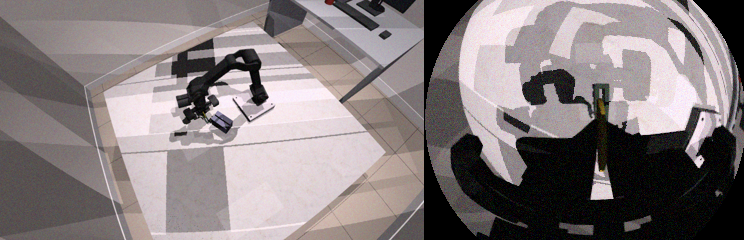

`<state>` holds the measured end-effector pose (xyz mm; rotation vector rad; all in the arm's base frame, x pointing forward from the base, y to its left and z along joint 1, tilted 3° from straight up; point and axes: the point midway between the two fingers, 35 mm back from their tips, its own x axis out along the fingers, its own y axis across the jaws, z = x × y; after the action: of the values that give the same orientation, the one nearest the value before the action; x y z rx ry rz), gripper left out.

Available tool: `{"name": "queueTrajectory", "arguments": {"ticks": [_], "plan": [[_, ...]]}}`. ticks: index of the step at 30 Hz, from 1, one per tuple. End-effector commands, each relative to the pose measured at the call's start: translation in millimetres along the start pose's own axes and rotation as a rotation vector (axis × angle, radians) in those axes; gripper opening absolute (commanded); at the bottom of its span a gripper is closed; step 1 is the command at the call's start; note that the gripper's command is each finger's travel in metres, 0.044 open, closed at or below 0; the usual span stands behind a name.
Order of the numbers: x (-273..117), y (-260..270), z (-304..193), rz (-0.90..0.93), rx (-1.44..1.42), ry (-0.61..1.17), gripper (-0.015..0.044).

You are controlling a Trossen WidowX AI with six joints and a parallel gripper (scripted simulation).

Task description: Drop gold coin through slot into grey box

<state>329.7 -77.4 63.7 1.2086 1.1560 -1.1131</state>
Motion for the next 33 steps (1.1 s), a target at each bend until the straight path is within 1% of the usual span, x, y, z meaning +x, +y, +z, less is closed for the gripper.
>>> {"name": "queueTrajectory", "arguments": {"ticks": [1,21,25,33], "plan": [[-11,1,0,0.003,0.0,-0.002,0.0],[-62,-4,-3,-0.018,0.01,-0.005,0.0],[-66,-4,-3,-0.02,0.005,-0.005,0.0],[-66,-4,4,-0.02,-0.221,-0.003,0.0]]}}
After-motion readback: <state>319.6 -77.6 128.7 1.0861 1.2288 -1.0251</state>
